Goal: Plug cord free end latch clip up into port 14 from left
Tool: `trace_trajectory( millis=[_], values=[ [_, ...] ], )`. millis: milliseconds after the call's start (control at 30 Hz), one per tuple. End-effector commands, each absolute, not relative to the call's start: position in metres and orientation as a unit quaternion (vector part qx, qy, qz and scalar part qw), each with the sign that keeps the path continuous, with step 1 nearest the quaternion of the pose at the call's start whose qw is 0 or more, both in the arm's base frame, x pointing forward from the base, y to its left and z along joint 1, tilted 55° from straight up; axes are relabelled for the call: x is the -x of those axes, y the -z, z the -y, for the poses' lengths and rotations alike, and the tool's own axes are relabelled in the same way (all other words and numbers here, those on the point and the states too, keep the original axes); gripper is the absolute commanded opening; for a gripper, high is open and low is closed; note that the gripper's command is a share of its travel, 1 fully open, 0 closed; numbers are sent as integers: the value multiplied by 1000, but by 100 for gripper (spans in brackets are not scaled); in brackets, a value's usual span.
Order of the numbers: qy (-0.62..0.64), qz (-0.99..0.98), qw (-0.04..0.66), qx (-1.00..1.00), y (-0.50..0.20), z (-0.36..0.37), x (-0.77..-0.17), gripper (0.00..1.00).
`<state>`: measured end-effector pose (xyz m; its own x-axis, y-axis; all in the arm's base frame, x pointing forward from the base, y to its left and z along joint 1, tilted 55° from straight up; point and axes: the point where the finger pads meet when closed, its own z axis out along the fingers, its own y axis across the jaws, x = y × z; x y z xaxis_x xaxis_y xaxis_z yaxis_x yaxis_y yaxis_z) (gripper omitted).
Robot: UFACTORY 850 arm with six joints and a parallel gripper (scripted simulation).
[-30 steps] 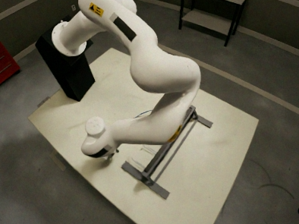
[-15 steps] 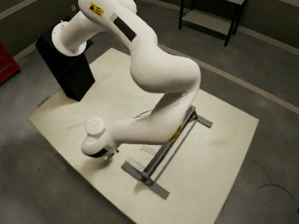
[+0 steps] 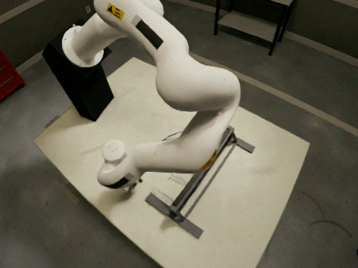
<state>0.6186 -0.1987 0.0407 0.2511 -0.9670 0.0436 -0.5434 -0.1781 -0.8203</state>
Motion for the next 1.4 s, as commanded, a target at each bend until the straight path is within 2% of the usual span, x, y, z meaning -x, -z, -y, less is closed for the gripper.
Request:
trace_trajectory(
  millis=[0, 1367],
  values=[
    [299, -534, 354, 707, -42, 199, -617, 0],
    [299, -534, 354, 707, -72, 209, -574, 0]
  ],
)
